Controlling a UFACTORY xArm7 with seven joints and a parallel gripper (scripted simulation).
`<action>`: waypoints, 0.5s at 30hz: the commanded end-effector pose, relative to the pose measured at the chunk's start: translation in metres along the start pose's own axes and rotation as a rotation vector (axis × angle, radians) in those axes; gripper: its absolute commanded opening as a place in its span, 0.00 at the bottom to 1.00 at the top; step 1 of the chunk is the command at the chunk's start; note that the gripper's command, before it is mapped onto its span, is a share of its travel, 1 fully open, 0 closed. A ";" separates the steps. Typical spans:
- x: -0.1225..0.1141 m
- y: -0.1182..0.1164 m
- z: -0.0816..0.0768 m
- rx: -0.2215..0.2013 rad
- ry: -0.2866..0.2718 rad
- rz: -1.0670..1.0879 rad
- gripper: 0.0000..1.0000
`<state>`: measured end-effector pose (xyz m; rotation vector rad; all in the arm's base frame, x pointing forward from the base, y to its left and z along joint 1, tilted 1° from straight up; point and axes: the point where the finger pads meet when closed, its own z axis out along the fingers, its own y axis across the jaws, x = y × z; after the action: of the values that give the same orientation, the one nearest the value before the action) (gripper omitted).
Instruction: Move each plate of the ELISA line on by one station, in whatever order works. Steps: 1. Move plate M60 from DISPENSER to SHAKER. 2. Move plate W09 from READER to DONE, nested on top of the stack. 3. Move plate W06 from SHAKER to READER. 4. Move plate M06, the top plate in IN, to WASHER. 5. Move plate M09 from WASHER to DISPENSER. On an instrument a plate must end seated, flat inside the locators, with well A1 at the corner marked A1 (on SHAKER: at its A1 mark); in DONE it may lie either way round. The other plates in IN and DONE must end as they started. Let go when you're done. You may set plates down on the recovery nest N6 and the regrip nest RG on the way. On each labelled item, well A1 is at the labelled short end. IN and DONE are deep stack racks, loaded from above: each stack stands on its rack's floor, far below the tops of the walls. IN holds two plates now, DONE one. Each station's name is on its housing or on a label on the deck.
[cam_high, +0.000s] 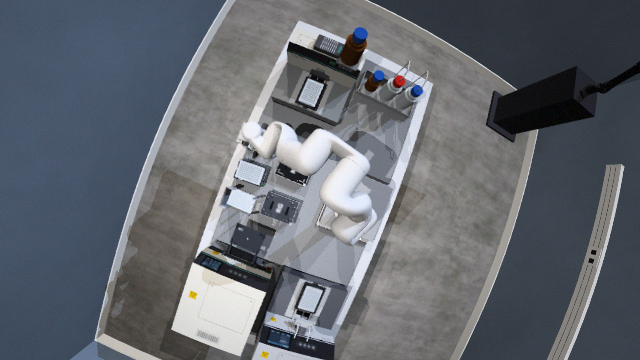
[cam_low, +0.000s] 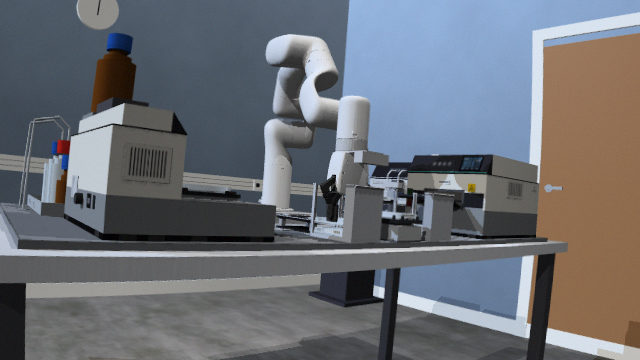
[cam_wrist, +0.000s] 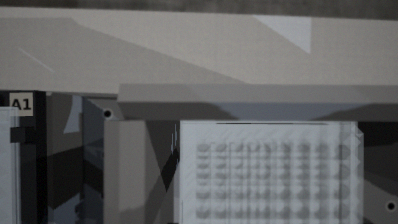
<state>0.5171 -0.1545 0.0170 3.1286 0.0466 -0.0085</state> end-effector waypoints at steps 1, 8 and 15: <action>0.002 0.000 -0.002 -0.002 0.004 0.000 0.00; 0.002 0.000 -0.002 -0.002 0.004 0.000 0.00; 0.002 0.000 -0.001 -0.001 0.004 0.000 0.00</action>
<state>0.5172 -0.1545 0.0166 3.1286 0.0466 -0.0082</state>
